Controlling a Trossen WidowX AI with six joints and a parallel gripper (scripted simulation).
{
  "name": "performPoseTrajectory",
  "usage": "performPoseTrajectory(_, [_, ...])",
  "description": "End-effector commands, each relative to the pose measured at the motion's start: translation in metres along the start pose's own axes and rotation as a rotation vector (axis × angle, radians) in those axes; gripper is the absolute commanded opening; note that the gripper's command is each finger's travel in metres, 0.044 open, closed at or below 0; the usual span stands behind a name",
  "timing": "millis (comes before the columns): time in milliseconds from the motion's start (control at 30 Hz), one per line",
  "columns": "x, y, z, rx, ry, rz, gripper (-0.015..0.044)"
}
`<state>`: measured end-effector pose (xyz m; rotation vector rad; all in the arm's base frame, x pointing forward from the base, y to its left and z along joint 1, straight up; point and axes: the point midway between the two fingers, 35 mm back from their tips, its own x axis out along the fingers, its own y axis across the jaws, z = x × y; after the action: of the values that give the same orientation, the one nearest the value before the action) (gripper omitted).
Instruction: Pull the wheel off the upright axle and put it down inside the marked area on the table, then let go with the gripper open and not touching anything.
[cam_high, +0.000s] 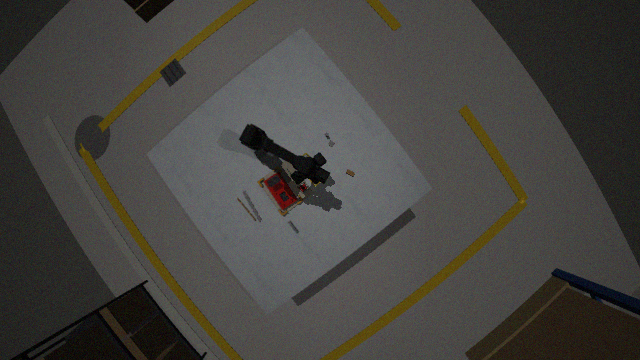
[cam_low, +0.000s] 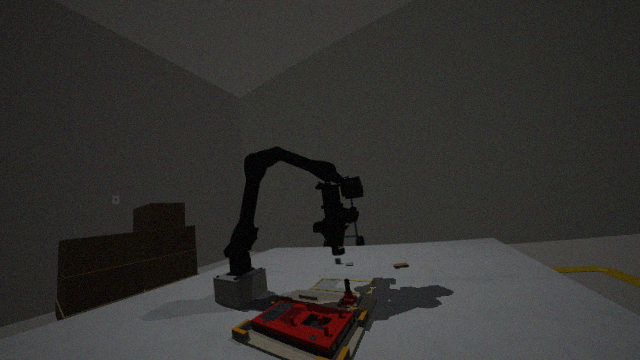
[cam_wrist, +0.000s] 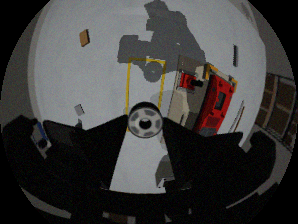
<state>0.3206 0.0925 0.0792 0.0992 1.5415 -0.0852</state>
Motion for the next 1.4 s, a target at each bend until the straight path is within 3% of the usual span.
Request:
performPoseTrajectory(0, [0.003, 0.002, -0.003, 0.007, -0.002, 0.002, 0.0])
performPoseTrajectory(333, [0.026, 0.002, -0.003, 0.007, -0.002, 0.002, 0.0])
performPoseTrajectory(733, [0.102, 0.002, -0.004, 0.007, -0.001, 0.002, 0.0])
performPoseTrajectory(1167, [0.103, 0.002, -0.004, 0.007, -0.001, 0.002, 0.0])
performPoseTrajectory(1367, [0.099, 0.002, -0.002, 0.004, -0.009, 0.004, 0.0157])
